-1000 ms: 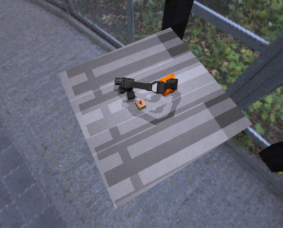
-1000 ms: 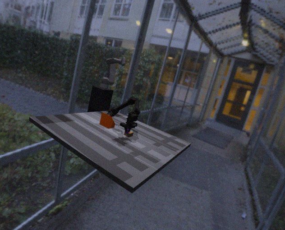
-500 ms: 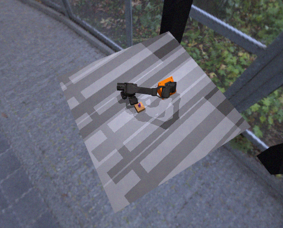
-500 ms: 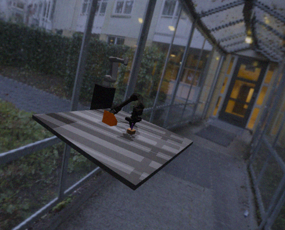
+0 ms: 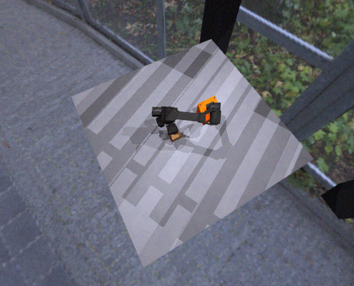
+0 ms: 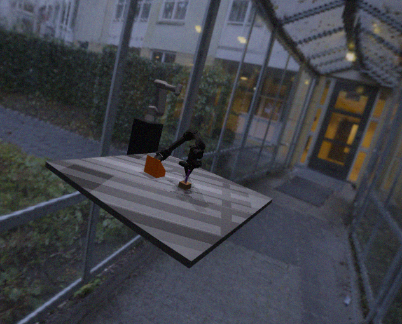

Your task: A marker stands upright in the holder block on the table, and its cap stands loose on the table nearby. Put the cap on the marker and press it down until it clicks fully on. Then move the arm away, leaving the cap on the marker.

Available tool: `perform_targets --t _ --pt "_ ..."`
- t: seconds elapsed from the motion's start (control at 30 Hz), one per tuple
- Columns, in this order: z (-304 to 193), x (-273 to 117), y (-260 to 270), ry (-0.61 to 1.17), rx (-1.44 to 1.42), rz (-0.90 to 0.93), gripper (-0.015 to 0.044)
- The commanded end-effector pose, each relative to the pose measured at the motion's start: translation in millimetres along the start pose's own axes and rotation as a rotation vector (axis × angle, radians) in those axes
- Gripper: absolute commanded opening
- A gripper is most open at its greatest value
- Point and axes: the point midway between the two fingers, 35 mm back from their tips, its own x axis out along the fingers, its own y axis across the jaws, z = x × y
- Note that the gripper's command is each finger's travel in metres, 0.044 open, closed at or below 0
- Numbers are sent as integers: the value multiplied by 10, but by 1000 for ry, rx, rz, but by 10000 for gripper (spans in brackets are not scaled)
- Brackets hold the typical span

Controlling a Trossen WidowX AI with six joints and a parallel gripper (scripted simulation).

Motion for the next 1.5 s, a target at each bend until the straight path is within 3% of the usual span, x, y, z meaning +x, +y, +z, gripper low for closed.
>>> perform_targets --t 0.0,0.63,1.47 --pt "-100 -20 104 8 9 7 0" --pt "-236 -7 250 9 10 8 0" --pt "-234 392 250 9 9 9 0"
